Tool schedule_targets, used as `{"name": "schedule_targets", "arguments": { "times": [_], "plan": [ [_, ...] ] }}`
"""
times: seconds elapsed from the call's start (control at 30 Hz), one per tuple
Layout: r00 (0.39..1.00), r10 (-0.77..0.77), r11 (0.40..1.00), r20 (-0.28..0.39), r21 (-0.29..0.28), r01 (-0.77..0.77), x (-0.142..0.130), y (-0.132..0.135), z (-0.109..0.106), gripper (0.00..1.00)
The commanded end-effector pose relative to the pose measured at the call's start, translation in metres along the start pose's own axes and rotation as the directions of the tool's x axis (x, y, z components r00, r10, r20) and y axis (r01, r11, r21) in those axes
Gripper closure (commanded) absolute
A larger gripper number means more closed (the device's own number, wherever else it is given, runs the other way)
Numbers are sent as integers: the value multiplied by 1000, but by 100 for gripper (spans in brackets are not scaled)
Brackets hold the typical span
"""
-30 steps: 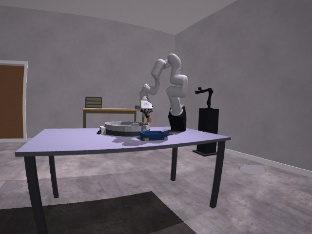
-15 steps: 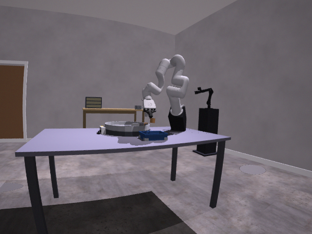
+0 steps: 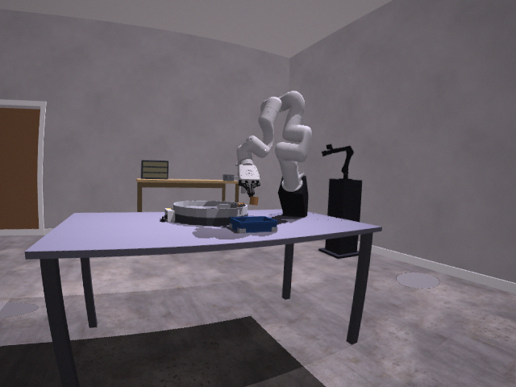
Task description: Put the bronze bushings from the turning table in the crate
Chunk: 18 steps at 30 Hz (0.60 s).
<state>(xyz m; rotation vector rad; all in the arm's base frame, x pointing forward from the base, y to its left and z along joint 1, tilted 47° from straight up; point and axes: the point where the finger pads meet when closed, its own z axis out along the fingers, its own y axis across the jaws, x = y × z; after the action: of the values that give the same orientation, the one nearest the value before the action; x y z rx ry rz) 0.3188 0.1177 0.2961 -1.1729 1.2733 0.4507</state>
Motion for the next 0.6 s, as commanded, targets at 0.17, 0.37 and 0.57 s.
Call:
{"name": "schedule_targets", "arguments": {
  "times": [0.17,0.37,0.57],
  "plan": [
    [1000,-2,1000,-1,4,2,-1,-2,1,100],
    [1000,-2,1000,-1,4,2,-2,-2,2,100],
    [1000,-2,1000,-1,4,2,-2,-2,2,100]
  ]
}}
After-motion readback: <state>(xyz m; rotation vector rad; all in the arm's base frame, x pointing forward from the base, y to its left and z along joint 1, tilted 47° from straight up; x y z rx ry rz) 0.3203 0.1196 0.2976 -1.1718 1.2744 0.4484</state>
